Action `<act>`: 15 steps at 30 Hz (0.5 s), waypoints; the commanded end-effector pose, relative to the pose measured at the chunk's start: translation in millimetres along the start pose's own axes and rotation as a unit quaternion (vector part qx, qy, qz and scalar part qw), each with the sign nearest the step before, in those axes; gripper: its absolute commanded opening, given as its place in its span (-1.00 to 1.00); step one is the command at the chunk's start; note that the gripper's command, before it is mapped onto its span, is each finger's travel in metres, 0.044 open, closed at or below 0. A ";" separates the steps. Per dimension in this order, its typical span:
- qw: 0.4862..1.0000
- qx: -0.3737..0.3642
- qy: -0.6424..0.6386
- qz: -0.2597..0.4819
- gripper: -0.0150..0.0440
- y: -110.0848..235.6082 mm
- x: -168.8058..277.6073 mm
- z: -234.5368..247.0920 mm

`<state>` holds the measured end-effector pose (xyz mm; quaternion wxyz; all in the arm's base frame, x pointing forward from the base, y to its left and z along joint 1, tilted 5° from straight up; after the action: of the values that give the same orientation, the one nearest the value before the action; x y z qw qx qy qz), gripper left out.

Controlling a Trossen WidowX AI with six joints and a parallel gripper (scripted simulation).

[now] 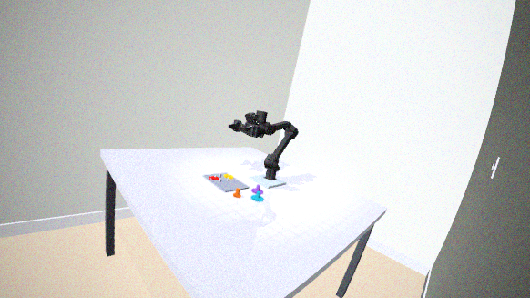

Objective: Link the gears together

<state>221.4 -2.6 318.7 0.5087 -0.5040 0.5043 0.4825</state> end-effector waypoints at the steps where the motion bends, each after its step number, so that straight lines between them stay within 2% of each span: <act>1: 1.000 -0.002 0.000 0.006 0.95 -1.4 0.7 1.0; 3: 0.998 -0.019 -0.003 0.053 1.00 -12.3 6.6 9.7; 7: 0.978 -0.069 0.002 0.198 1.00 -39.3 27.8 40.8; 12: 0.919 -0.125 0.035 0.372 1.00 -57.6 59.9 88.1; 15: 0.880 -0.146 0.061 0.449 1.00 -59.9 75.8 111.8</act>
<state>276.7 65.3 270.1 0.2650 -0.3855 0.5906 0.6575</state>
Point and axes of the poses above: the point midway between the two fingers, 35 mm back from their tips, its own y axis back along the fingers, its own z axis across the jaws, x = y × z, the point moved 10 cm from there along y, back along the fingers
